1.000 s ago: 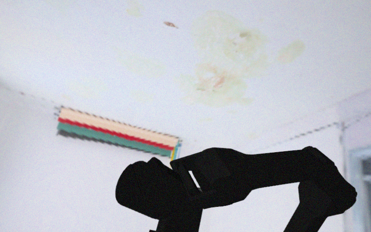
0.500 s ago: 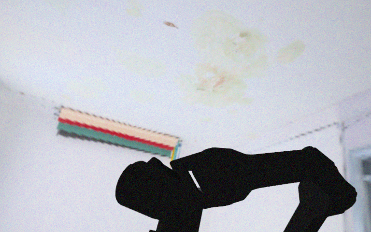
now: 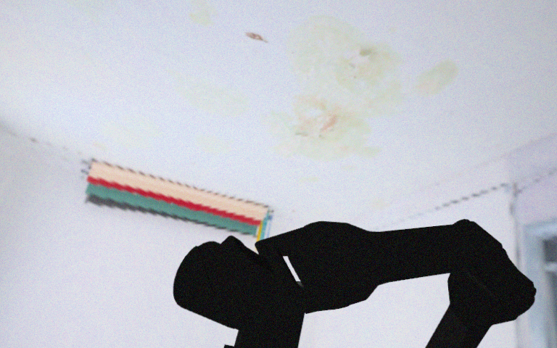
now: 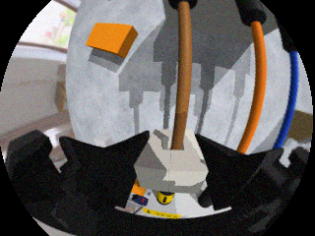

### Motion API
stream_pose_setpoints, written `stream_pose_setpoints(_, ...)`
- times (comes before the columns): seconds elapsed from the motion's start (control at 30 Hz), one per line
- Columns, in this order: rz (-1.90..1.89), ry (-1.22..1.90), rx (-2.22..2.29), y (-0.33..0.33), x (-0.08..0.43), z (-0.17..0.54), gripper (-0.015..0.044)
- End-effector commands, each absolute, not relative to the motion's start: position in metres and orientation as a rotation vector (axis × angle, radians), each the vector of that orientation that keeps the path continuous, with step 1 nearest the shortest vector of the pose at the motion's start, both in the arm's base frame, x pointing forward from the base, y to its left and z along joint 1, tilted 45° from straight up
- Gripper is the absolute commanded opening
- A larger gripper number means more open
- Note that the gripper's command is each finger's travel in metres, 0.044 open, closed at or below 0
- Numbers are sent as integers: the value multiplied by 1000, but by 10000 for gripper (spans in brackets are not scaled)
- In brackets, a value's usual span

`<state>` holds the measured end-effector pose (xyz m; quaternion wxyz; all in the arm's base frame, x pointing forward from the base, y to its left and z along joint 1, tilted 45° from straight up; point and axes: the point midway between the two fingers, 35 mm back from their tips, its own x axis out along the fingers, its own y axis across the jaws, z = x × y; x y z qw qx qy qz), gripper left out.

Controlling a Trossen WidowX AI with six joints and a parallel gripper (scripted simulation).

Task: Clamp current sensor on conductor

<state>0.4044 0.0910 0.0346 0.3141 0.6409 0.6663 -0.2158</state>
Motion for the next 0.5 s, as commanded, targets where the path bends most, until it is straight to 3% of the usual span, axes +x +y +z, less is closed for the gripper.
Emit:
stream_pose_setpoints(0.0,-569,1756,1689,91,404,35,130)
stream_pose_setpoints(0.07,-569,1756,1689,91,404,35,117)
stream_pose_setpoints(0.23,-547,1707,1727,89,405,36,0)
stream_pose_setpoints(0.47,-552,1724,1706,91,406,34,0)
